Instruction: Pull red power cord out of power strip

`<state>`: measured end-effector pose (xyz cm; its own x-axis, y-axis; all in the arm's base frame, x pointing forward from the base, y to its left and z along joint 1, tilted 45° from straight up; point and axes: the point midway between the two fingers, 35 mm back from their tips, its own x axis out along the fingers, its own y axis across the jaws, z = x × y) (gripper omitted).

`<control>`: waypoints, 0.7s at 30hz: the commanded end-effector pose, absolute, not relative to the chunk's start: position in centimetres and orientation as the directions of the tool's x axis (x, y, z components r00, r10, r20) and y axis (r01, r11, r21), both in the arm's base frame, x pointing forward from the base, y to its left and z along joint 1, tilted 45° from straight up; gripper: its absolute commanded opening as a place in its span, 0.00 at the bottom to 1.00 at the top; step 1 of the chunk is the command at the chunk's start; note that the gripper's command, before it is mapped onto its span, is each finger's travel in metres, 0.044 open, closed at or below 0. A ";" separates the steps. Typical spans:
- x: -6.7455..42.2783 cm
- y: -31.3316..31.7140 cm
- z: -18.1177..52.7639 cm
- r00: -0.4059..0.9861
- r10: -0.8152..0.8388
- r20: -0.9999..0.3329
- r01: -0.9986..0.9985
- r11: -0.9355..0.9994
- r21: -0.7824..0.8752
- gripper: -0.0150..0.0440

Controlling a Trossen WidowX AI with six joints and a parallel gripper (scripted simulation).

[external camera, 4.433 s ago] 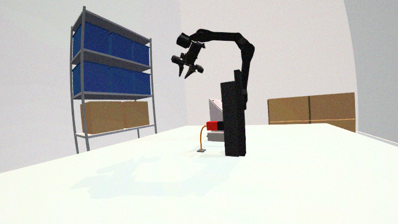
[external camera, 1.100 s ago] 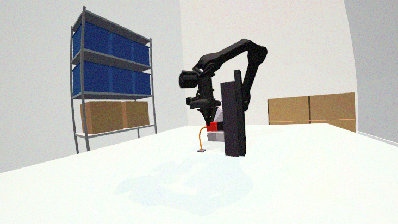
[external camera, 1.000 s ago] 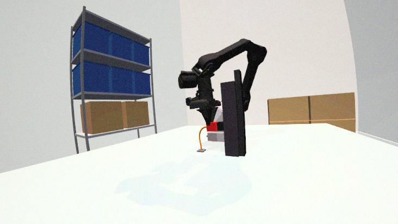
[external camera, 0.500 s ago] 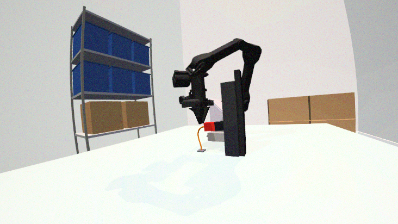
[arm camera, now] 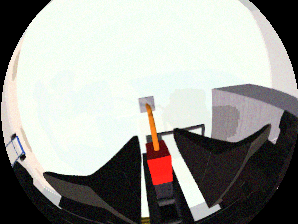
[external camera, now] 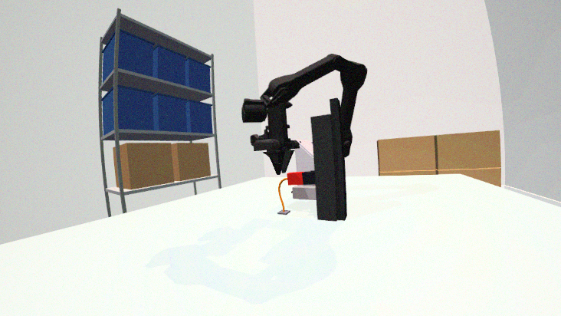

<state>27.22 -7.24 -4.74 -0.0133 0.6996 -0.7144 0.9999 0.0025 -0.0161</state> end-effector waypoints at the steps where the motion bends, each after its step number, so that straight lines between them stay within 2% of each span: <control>1: 27.2 -7.2 -4.7 -0.012 0.701 -0.713 1.000 0.002 -0.016 0.53; 21: 27.2 -5.9 -2.7 -0.009 0.705 -0.709 1.000 -0.008 -0.020 0.53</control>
